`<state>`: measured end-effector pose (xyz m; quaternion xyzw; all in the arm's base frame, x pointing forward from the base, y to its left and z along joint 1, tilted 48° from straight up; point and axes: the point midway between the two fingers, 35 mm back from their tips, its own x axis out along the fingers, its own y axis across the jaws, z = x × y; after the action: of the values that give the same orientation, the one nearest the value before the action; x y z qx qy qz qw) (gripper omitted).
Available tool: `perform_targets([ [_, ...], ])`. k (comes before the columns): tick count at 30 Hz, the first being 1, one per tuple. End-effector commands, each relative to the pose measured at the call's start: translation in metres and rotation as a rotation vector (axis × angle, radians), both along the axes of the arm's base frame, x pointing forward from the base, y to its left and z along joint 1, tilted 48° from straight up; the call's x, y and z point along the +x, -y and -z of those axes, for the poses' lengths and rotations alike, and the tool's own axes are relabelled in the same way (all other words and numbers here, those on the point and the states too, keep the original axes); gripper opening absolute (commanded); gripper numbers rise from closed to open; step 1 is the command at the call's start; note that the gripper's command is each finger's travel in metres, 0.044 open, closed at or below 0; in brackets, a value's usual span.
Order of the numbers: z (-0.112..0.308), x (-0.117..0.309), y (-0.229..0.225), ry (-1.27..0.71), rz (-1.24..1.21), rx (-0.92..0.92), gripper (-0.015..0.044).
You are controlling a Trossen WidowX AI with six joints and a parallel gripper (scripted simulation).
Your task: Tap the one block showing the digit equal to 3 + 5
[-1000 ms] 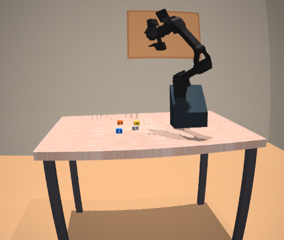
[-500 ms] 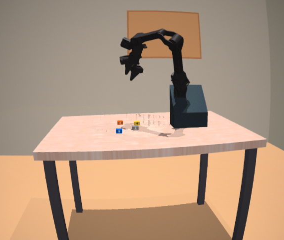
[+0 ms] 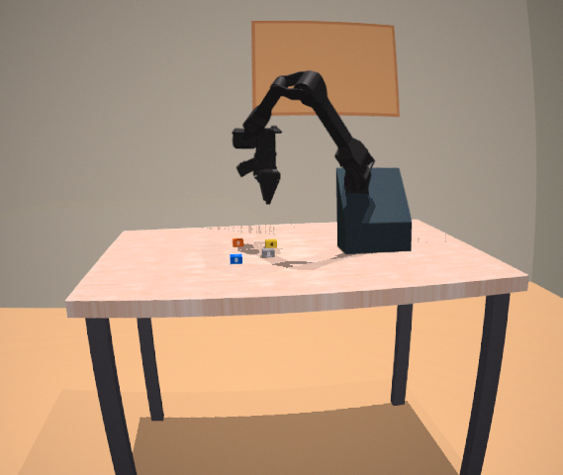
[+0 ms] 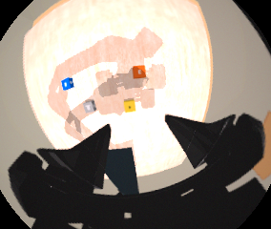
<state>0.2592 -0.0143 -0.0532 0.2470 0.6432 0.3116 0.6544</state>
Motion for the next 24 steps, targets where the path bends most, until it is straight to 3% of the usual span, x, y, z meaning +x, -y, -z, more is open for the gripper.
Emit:
perform_targets([
  [1,0.002,-0.001,-0.003,-0.013,0.005,0.008,0.04],
  [14,0.0,0.0,-0.004,-0.013,0.005,0.008,0.04],
  [24,-0.097,0.002,-0.094,-0.014,0.006,0.013,0.04],
])
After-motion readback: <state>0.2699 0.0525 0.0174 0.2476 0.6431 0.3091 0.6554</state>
